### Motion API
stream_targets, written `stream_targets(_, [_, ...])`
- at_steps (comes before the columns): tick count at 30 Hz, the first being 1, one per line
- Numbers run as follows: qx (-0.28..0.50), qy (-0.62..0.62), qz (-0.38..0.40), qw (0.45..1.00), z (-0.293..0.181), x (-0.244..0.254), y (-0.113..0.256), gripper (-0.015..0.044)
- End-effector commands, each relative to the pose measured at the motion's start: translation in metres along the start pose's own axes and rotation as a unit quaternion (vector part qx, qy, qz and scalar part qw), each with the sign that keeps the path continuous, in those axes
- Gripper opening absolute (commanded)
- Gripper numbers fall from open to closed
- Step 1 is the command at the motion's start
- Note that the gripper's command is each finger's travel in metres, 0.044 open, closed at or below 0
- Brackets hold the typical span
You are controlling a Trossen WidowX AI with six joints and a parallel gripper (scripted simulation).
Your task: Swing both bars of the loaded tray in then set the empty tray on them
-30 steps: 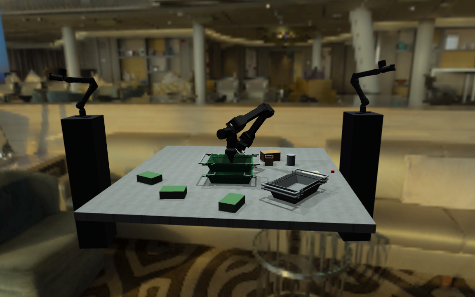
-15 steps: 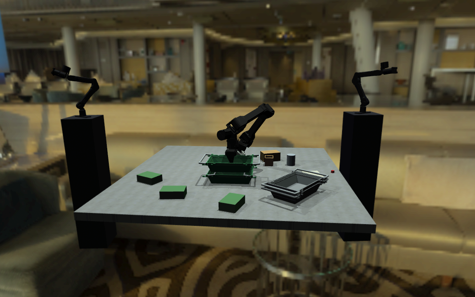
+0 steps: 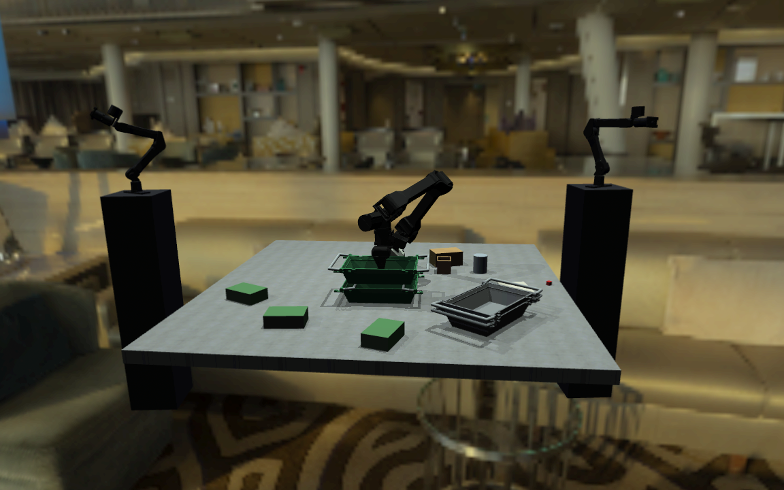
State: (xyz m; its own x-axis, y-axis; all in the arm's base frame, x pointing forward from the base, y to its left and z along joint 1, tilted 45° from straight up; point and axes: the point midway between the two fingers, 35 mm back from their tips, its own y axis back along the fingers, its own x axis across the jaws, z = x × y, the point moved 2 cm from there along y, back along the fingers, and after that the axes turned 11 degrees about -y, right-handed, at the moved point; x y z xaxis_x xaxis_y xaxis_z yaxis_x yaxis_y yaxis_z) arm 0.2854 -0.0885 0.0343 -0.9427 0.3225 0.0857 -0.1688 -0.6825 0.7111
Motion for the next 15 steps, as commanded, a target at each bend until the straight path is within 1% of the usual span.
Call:
stream_targets(1, [0.001, 0.001, -0.001, 1.000, -0.001, -0.002, 0.008, 0.0440])
stream_targets(15, [0.004, -0.002, 0.000, 1.000, -0.001, -0.004, 0.088, 0.0440])
